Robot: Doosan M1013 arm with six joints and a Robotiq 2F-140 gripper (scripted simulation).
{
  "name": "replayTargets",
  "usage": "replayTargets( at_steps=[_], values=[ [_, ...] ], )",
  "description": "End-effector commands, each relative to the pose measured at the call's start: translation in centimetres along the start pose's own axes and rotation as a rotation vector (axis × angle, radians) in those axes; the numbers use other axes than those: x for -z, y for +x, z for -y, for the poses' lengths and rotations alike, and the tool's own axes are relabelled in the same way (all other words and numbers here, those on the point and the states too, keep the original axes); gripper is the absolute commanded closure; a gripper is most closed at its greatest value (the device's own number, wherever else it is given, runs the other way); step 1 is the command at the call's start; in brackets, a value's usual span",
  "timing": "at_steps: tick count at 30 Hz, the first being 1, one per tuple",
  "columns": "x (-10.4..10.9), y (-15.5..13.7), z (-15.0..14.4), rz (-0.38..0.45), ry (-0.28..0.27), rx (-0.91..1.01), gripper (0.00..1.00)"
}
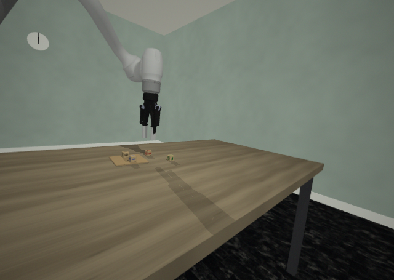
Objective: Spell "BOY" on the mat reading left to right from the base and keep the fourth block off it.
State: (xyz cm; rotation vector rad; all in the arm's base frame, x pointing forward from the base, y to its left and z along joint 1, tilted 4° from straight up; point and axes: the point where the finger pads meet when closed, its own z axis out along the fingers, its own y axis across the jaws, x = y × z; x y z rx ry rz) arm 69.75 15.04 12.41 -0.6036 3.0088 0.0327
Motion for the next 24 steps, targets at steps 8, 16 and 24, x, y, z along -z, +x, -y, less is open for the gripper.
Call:
replayTargets(
  at_steps=[8,16,24],
  values=[
    [-0.6,-0.2,0.1,-0.003,0.001,-0.006,0.63],
    [-1.7,-0.2,0.1,-0.003,0.001,-0.006,0.63],
    [-2.6,-0.2,0.1,-0.003,0.001,-0.006,0.63]
  ],
)
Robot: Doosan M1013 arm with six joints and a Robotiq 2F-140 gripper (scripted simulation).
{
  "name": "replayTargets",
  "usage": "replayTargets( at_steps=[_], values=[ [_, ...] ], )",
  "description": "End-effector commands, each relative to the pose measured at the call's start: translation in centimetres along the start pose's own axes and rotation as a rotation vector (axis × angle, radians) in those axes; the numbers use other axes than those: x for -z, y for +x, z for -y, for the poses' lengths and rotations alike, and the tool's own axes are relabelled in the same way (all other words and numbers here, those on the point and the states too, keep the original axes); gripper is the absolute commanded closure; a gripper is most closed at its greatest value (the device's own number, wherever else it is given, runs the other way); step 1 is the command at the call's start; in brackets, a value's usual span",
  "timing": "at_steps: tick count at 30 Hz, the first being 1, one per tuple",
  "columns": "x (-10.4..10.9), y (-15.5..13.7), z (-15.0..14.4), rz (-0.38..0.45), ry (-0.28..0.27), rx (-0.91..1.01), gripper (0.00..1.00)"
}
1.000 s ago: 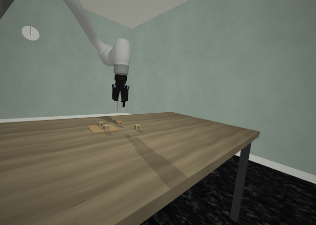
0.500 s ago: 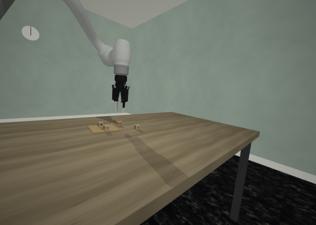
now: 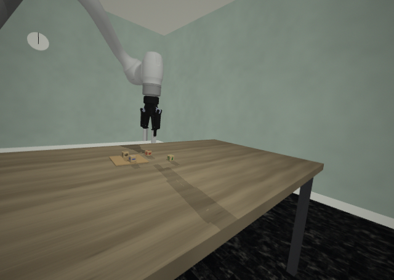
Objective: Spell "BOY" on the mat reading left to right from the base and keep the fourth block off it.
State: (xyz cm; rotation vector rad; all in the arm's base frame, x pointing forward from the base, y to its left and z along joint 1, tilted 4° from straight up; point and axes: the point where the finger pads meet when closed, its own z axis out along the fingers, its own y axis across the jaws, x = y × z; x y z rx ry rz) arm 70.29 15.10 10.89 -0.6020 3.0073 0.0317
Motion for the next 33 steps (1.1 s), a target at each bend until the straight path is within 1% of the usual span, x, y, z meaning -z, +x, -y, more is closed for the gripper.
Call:
replayTargets(
  at_steps=[1,9,19,33],
  values=[
    [-1.2,0.2,-0.1,-0.005,0.0,-0.005,0.63],
    [-2.4,0.2,-0.1,-0.005,0.0,-0.005,0.63],
    [-3.2,0.3,-0.1,-0.005,0.0,-0.005,0.63],
    [-3.6,0.3,-0.1,-0.005,0.0,-0.005,0.63]
  ],
)
